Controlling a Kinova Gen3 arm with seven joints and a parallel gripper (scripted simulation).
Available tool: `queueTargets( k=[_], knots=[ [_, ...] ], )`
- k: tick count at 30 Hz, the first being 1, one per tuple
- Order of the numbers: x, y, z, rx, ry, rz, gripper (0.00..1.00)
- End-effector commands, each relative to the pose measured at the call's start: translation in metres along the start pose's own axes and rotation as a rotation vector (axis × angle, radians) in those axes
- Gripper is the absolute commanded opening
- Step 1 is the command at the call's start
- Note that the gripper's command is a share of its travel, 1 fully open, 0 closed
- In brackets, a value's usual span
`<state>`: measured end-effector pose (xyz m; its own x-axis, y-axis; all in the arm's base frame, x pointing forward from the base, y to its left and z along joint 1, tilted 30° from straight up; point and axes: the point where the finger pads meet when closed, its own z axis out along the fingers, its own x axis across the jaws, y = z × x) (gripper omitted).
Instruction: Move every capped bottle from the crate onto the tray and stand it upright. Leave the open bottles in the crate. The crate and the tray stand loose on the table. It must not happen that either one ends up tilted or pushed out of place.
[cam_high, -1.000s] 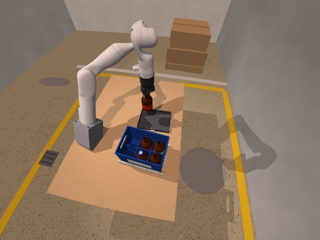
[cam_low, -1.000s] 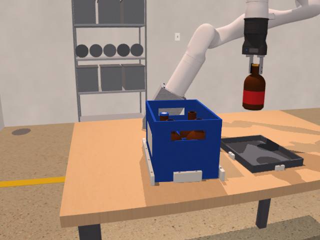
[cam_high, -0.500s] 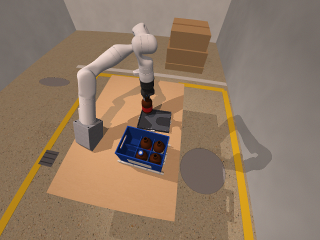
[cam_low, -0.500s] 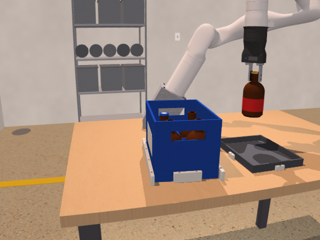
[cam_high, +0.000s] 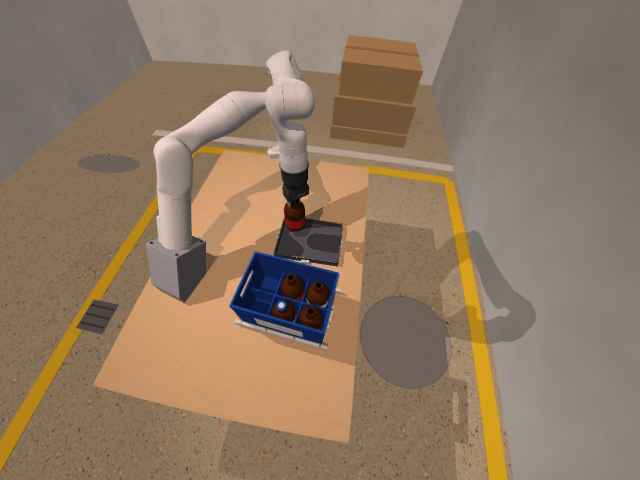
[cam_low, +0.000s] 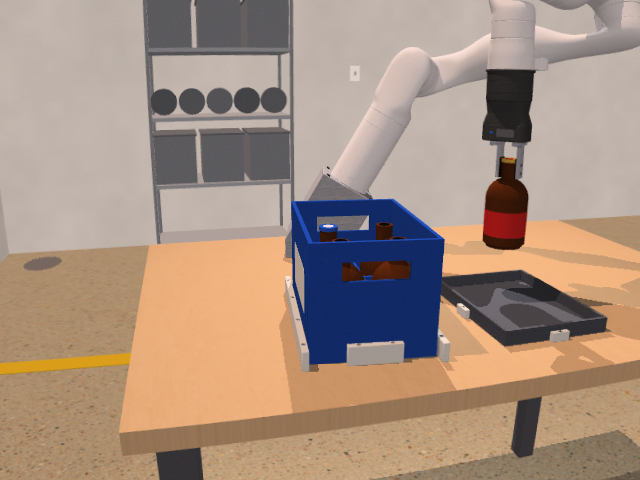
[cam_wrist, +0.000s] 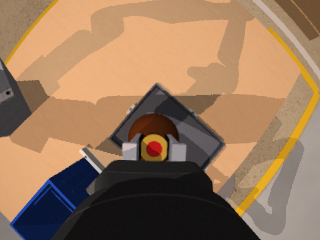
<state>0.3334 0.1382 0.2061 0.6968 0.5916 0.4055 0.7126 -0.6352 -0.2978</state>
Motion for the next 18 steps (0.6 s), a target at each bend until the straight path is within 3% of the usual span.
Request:
queueTargets(
  k=[1,18],
  knots=[
    [-0.001,-0.001,0.003,0.001,-0.005,0.001,0.0],
    [-0.001,-0.001,0.03,0.001,-0.005,0.001,0.0]
  ],
)
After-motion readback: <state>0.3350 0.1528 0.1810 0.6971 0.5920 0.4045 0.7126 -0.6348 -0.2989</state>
